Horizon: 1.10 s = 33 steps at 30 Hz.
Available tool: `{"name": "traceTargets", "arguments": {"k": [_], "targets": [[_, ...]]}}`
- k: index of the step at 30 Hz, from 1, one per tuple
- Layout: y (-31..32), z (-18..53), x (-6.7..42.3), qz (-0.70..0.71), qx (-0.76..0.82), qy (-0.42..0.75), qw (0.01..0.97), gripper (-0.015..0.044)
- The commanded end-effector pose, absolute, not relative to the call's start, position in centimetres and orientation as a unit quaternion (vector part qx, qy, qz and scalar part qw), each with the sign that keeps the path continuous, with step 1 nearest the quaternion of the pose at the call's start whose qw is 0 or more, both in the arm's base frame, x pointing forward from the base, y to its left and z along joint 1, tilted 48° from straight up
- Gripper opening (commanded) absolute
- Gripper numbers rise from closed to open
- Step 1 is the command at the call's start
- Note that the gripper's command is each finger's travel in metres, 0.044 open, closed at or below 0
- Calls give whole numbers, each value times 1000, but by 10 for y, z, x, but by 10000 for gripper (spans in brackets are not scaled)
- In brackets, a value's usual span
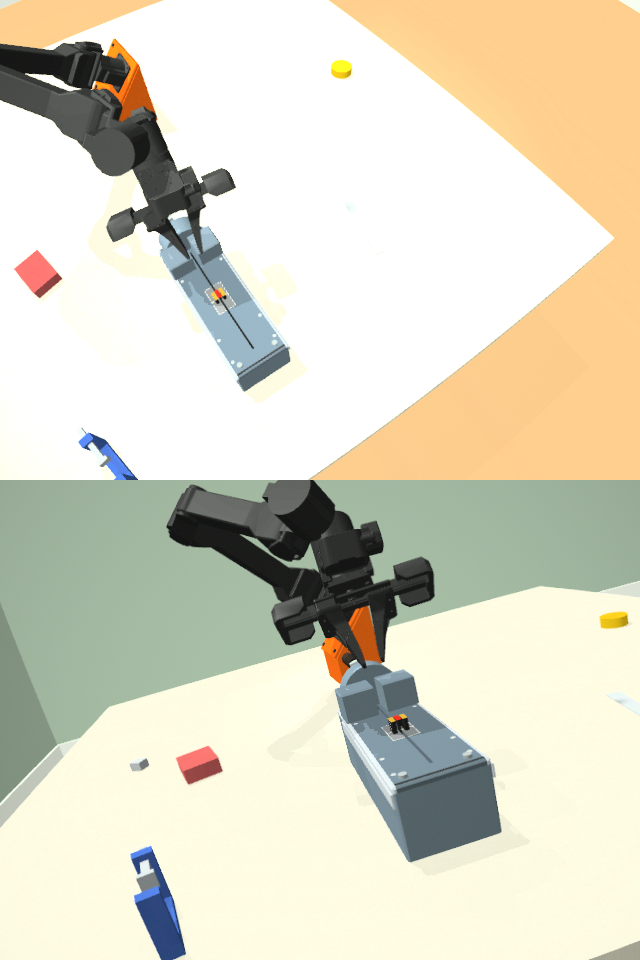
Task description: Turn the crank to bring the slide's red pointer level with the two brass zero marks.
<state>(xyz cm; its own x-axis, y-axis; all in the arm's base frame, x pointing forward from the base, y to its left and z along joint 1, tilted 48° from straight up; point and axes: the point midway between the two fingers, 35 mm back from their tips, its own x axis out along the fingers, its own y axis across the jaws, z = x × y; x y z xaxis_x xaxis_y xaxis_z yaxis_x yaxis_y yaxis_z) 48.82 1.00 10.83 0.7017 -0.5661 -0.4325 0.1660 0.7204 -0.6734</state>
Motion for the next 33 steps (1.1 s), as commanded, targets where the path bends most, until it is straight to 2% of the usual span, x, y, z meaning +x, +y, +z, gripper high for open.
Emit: {"name": "traceTargets", "arguments": {"k": [1, 19, 33], "targets": [[10, 108, 488, -210, -309, 324, 869, 0], [10, 108, 488, -210, -309, 324, 869, 0], [10, 108, 488, -210, -309, 324, 869, 368]]}}
